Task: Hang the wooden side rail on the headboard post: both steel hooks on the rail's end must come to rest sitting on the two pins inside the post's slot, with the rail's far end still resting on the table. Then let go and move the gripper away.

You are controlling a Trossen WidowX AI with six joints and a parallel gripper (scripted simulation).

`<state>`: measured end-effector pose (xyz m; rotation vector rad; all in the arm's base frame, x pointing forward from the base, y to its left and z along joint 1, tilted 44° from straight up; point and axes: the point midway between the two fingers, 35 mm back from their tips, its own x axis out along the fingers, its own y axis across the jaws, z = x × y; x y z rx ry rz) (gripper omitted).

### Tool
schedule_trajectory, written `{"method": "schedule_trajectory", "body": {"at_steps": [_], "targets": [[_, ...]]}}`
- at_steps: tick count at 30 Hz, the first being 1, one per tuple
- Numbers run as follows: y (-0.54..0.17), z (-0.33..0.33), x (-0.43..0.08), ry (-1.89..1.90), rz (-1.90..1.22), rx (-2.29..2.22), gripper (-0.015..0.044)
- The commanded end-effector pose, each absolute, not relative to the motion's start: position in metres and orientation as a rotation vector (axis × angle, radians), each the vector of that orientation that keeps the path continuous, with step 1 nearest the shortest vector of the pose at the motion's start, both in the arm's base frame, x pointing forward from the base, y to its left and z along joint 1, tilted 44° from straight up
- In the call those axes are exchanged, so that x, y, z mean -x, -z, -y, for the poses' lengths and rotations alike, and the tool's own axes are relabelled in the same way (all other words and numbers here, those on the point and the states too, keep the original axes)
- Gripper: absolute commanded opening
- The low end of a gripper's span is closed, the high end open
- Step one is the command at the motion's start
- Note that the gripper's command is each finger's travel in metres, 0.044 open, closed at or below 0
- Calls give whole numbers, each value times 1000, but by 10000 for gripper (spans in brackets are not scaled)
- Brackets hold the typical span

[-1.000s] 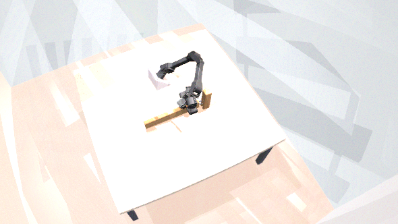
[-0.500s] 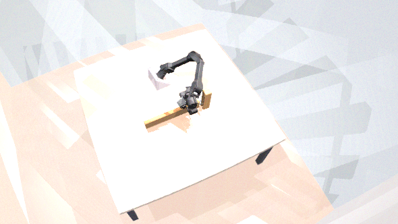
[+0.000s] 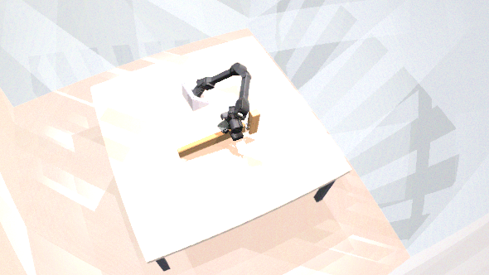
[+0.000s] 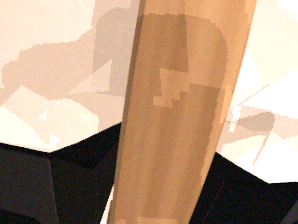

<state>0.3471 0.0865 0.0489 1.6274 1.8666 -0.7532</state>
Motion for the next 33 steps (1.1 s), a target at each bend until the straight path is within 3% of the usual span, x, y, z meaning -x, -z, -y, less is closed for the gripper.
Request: {"method": "schedule_trajectory", "body": {"at_steps": [1, 33], "targets": [[-56, -84, -350, 741, -1848, -1644, 0], [-58, -87, -349, 741, -1848, -1644, 0]]}}
